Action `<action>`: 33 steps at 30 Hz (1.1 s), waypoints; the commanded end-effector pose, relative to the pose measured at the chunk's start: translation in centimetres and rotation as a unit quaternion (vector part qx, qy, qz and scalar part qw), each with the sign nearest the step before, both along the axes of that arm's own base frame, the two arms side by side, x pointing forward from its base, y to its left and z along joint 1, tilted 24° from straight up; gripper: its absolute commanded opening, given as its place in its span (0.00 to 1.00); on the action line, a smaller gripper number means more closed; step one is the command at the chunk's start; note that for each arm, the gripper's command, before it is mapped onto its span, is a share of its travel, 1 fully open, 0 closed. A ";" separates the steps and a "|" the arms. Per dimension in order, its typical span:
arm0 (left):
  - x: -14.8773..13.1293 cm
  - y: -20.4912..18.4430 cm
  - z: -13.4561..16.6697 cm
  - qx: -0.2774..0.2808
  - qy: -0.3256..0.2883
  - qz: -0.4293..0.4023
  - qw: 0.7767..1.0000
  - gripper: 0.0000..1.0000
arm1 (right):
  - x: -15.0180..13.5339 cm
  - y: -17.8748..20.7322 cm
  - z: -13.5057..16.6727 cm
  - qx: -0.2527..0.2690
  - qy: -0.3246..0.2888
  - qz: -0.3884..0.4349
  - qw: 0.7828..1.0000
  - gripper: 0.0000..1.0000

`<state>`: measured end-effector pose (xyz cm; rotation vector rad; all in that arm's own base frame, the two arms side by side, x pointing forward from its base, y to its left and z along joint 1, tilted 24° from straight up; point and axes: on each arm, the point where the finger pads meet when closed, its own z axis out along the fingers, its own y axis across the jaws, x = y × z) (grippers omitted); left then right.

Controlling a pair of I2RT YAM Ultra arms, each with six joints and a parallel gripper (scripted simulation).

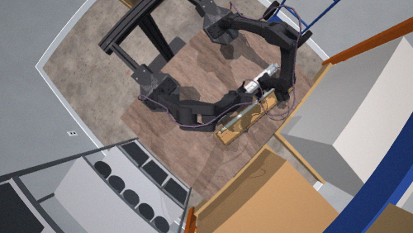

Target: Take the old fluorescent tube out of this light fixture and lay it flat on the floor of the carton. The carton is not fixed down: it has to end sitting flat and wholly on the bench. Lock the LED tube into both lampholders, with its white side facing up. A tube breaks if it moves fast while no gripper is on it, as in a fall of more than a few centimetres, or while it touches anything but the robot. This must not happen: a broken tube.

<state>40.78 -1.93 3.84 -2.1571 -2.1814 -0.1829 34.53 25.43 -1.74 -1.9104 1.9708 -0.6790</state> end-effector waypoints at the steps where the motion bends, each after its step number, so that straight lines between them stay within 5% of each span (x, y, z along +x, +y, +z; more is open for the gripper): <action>1: 0.2 -0.8 -0.3 -0.010 0.005 -0.012 1.000 0.11 | -0.1 1.5 1.0 0.026 -0.014 0.013 0.999 0.11; 9: 0.3 -0.4 -0.3 -0.010 0.005 -0.008 1.000 0.11 | 0.3 1.0 0.4 0.023 -0.011 0.005 1.000 0.11; 12: 0.8 -0.7 1.8 -0.013 -0.023 -0.010 1.000 0.11 | 0.6 1.3 0.5 0.026 -0.014 0.005 1.000 0.11; 15: -0.1 -0.5 -0.9 -0.010 0.010 -0.009 1.000 0.11 | 0.8 1.8 1.1 0.030 -0.019 0.010 0.999 0.11; 26: -0.1 -0.2 -0.8 -0.009 0.013 -0.006 1.000 0.11 | 0.4 1.5 0.0 0.023 -0.011 0.008 1.000 0.11; 29: 1.0 -0.8 1.1 -0.014 -0.027 -0.012 0.999 0.11 | 0.9 1.3 1.3 0.032 -0.021 0.008 0.999 0.11; 33: 0.3 -0.6 -0.8 -0.011 0.002 -0.010 1.000 0.11 | 0.2 1.4 0.9 0.028 -0.016 0.013 0.999 0.11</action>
